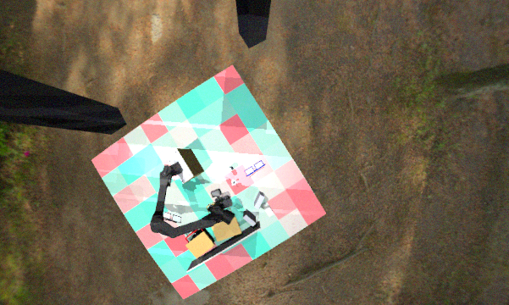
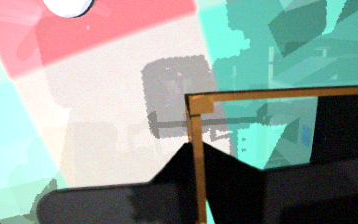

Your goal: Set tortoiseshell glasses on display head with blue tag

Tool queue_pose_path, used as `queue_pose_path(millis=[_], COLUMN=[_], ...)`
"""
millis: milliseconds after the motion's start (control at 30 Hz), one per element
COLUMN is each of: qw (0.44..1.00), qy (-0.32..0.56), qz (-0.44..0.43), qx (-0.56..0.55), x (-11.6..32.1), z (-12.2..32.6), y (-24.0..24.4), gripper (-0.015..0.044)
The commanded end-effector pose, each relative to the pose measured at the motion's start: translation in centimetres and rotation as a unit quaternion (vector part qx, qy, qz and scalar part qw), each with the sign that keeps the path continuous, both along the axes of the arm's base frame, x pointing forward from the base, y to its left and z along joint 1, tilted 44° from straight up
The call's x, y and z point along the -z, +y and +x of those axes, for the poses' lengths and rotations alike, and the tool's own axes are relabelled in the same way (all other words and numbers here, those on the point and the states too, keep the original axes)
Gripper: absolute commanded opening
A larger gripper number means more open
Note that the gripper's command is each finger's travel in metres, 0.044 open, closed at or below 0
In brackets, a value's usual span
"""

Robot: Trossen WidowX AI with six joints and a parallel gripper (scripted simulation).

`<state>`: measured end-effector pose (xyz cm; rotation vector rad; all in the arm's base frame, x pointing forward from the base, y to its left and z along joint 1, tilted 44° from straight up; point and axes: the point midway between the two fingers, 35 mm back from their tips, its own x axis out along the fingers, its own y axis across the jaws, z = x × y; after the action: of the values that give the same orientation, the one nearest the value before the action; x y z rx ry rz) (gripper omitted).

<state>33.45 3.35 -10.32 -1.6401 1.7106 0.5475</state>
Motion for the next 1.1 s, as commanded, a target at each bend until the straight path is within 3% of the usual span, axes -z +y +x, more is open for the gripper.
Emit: queue_pose_path(millis=[0,1067], qw=[1.0,1.0], qy=[-0.004,-0.005], qz=[0.0,0.0], qx=[-0.004,-0.004], x=[-0.3,-0.8], z=[0.8,3.6], y=[0.2,-0.1], gripper=[0.0,0.0])
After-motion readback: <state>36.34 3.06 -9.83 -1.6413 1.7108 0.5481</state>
